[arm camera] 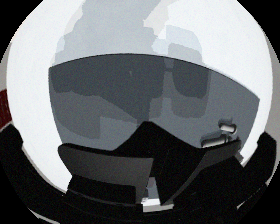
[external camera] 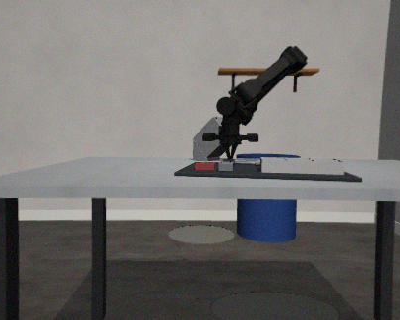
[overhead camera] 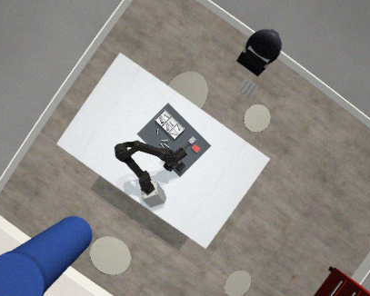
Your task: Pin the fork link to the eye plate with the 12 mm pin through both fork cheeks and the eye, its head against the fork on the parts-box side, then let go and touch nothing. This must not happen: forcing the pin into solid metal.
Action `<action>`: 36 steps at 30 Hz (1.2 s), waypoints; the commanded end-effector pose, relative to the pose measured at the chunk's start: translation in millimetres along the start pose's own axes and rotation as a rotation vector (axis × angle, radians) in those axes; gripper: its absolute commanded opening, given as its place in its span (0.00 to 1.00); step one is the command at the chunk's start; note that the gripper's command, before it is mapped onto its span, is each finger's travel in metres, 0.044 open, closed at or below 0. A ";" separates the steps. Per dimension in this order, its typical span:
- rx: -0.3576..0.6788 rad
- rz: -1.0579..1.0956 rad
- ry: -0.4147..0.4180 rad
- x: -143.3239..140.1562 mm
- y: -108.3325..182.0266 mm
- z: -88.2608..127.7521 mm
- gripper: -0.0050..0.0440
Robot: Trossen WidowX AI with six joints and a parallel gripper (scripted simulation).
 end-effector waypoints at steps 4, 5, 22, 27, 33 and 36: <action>0.001 0.002 0.001 -1.3 -3.7 0.2 0.10; 0.001 0.002 0.001 -1.4 -4.0 0.3 0.10; 0.001 0.002 0.001 -1.4 -4.9 5.6 0.37; 0.001 0.002 0.001 -1.4 -4.9 15.8 0.37; 0.001 0.002 0.001 -1.4 -4.9 29.5 0.37; 0.001 0.002 0.001 -1.4 -4.9 29.5 0.37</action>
Point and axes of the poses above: the point midway between the two fingers, 35 mm back from their tips, its own z axis back along the fingers, its own x axis across the jaws, y = z × x, the point moved 4 cm from there along z, back along the fingers, and after that the axes turned 12 degrees about z, right-handed, at the moved point
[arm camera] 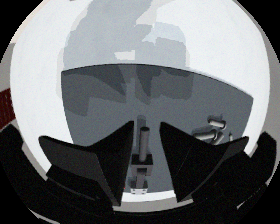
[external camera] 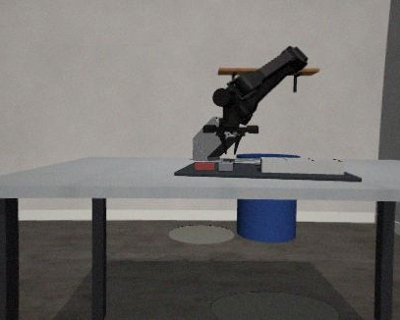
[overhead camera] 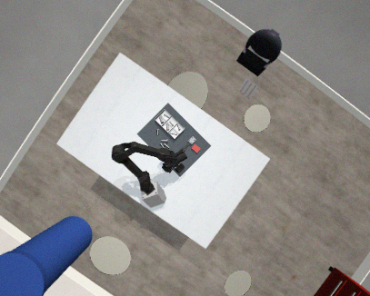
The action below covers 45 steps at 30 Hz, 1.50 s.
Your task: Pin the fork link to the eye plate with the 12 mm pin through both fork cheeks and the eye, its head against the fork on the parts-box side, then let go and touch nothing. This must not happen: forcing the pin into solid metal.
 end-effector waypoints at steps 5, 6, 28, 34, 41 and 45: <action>0.000 0.000 0.000 0.0 0.0 0.0 0.30; 0.000 0.000 0.000 0.0 0.0 0.0 0.30; 0.000 0.615 -0.035 -29.9 28.9 1.6 0.30; -0.006 1.106 -0.021 -60.8 43.8 0.6 0.30; 0.002 1.598 -0.005 -92.0 53.9 1.1 0.30; 0.005 1.681 -0.001 -97.2 55.2 1.3 0.30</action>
Point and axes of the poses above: the point midway between the two fingers, 35 mm back from their tips, its own z axis back along the fingers, its own x axis across the jaws, y = z × x, the point moved 4 cm from there along z, back along the fingers, and after that the axes turned 12 degrees about z, right-handed, at the moved point
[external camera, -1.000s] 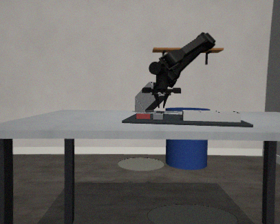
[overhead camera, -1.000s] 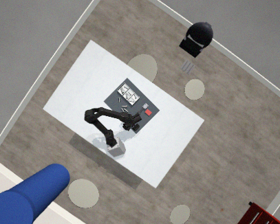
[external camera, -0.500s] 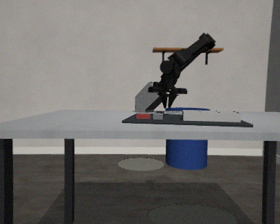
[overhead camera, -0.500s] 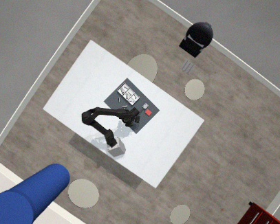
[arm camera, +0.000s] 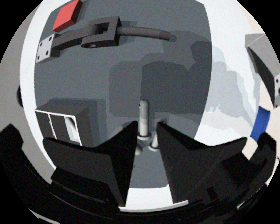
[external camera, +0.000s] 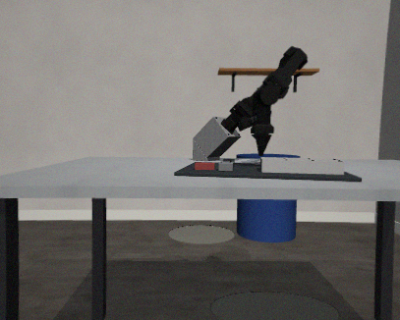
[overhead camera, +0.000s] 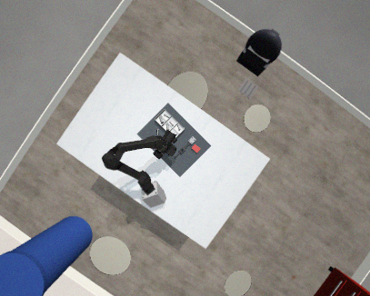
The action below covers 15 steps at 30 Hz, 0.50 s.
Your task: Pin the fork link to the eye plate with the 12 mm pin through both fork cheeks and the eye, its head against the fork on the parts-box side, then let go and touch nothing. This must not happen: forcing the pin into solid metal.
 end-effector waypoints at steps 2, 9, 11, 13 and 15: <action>0.000 0.065 0.000 1.5 4.6 0.6 0.30; 0.000 0.065 0.000 1.8 4.1 -13.1 0.30; 0.000 0.065 0.000 1.8 4.1 -13.7 0.30; 0.000 0.065 0.000 1.8 4.1 -13.7 0.30; 0.000 0.065 0.000 1.8 4.1 -13.7 0.30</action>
Point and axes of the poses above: the point midway between the two fingers, 35 mm back from their tips, its own z axis back along the fingers, its own x axis across the jaws, y = z × x, the point moved 4 cm from there along z, back along the fingers, and after that the axes turned 12 degrees about z, right-handed, at the moved point
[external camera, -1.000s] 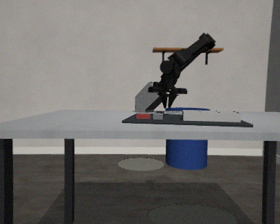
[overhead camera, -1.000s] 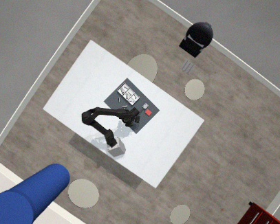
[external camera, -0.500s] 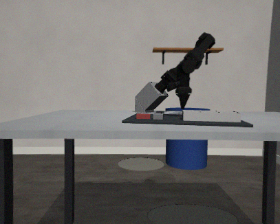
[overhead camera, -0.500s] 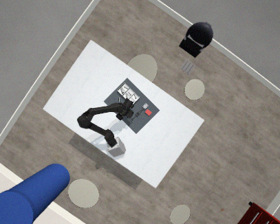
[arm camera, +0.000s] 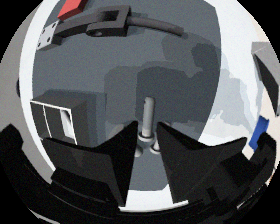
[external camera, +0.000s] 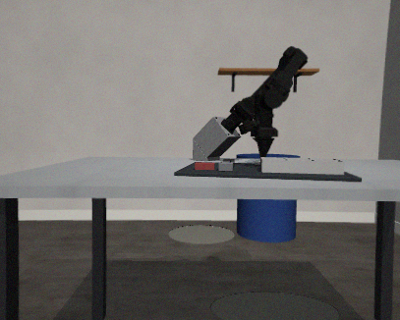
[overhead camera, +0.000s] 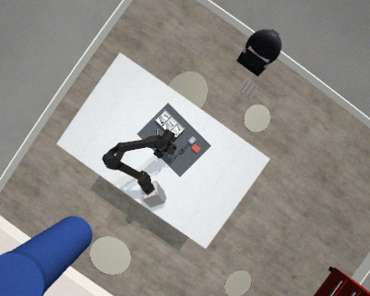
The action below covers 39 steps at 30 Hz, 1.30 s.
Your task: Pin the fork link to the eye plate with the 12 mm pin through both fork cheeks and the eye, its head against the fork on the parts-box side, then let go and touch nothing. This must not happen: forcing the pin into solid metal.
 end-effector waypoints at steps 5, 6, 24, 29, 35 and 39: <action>-0.002 -0.007 0.009 -1.0 -0.6 -3.3 0.30; -0.002 -0.007 0.009 -0.9 -0.6 -3.9 0.30; -0.002 -0.007 0.009 -2.4 -1.2 -17.9 0.30; -0.002 -0.007 0.009 -2.4 -1.2 -17.9 0.30; 0.001 -0.005 0.007 -1.9 -0.7 -17.1 0.27; 0.001 -0.005 0.007 -1.9 -0.7 -17.1 0.21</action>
Point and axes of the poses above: the point midway between the two fingers, 35 mm back from their tips, its own z axis back along the fingers, its own x axis across the jaws, y = z × x, the point moved 4 cm from there along z, back along the fingers, and after that the axes turned 12 degrees about z, right-handed, at the moved point
